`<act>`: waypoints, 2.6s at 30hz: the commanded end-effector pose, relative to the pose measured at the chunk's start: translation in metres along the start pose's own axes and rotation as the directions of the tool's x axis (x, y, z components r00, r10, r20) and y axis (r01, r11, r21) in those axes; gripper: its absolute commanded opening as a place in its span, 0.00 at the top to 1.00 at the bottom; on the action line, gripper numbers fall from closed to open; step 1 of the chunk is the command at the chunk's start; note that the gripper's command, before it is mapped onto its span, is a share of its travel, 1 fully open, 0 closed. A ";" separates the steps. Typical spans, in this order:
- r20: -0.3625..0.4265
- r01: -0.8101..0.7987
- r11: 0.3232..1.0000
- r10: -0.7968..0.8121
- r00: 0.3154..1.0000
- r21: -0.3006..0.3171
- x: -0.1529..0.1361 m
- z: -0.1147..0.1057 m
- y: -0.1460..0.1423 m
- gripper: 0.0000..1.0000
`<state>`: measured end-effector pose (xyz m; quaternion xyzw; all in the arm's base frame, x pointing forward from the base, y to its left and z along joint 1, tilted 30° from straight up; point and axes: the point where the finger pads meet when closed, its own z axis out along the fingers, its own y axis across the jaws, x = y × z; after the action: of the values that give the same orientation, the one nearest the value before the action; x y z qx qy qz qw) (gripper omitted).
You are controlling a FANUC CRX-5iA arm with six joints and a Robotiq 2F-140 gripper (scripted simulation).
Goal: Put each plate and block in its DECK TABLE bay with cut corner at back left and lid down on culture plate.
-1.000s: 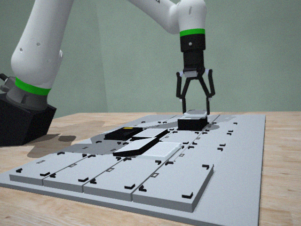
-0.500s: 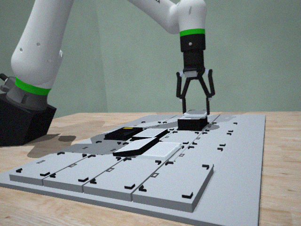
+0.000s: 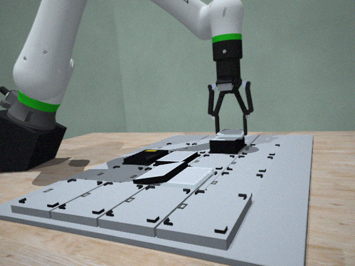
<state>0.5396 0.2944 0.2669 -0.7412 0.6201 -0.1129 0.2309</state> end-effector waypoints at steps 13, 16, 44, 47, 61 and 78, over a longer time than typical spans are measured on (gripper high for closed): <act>0.001 0.000 1.000 0.000 1.000 0.002 0.000 -0.001 -0.001 0.41; 0.001 0.000 1.000 0.000 1.000 0.002 0.000 -0.001 -0.001 0.42; 0.001 0.000 1.000 0.000 1.000 0.002 0.000 -0.001 -0.001 0.90; 0.001 0.000 1.000 0.000 1.000 0.002 0.000 -0.001 -0.001 0.90; 0.001 0.000 1.000 0.000 1.000 0.002 0.000 -0.003 -0.001 0.90; 0.001 0.000 1.000 0.000 1.000 0.002 0.000 -0.008 -0.001 0.90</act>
<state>0.5367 0.2931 0.2726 -0.7412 0.6201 -0.1128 0.2310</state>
